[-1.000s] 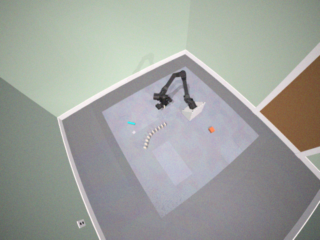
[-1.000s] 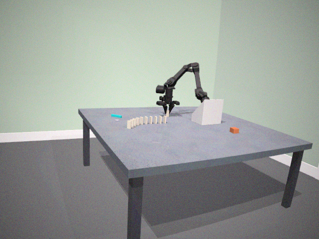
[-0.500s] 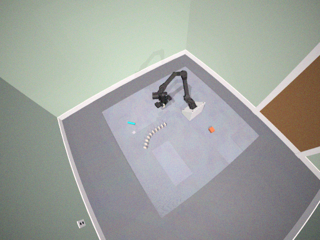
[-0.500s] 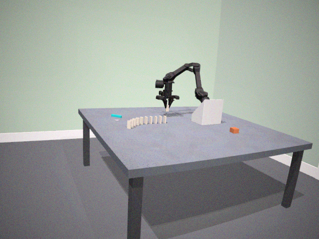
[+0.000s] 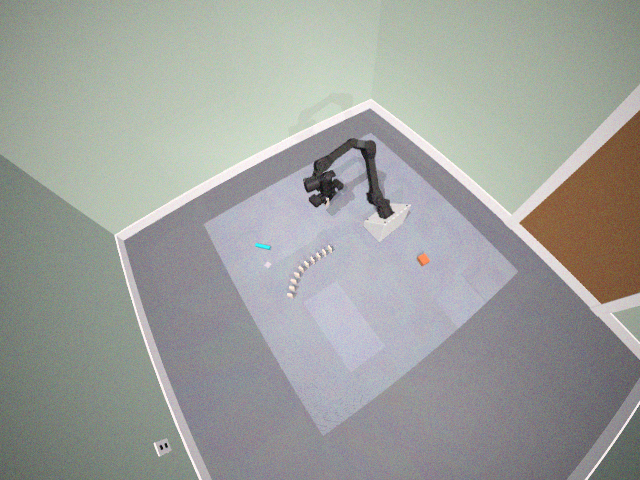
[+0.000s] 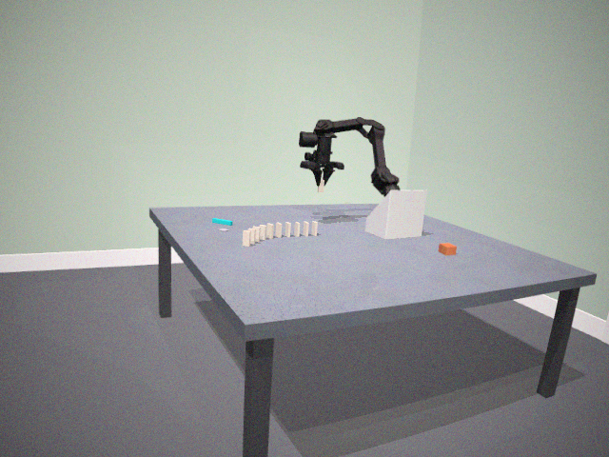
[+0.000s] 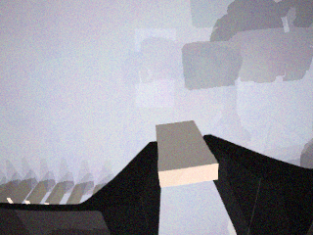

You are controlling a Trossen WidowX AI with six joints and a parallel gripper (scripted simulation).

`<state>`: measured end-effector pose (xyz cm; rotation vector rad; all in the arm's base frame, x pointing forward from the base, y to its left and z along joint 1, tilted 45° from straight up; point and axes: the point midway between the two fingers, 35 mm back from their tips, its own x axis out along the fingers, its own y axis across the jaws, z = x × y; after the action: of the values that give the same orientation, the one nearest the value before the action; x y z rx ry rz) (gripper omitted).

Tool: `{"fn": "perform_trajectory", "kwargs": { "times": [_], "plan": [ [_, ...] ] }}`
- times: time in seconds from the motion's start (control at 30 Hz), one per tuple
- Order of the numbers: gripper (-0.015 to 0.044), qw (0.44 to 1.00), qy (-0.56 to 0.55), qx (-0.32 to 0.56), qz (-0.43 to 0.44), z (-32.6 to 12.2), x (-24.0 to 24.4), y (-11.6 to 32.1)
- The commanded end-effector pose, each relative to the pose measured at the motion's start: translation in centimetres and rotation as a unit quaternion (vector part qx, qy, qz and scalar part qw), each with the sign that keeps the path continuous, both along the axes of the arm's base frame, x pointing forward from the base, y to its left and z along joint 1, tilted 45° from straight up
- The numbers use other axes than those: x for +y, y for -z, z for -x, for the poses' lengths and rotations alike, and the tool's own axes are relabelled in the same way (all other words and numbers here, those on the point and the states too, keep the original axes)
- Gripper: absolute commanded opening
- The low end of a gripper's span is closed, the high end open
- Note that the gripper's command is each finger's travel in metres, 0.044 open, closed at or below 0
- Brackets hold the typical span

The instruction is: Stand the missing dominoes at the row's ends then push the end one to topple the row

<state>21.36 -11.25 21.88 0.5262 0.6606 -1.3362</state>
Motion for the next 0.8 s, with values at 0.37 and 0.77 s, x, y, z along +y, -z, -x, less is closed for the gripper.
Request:
{"fn": "perform_trajectory", "kwargs": {
  "times": [0.37,0.77],
  "plan": [
    [0.0107,0.746,-0.467,0.470,0.065,-6.9,13.2,12.1],
    [0.0107,0.746,-0.469,0.469,0.064,-7.3,12.4,13.2]
  ]
}}
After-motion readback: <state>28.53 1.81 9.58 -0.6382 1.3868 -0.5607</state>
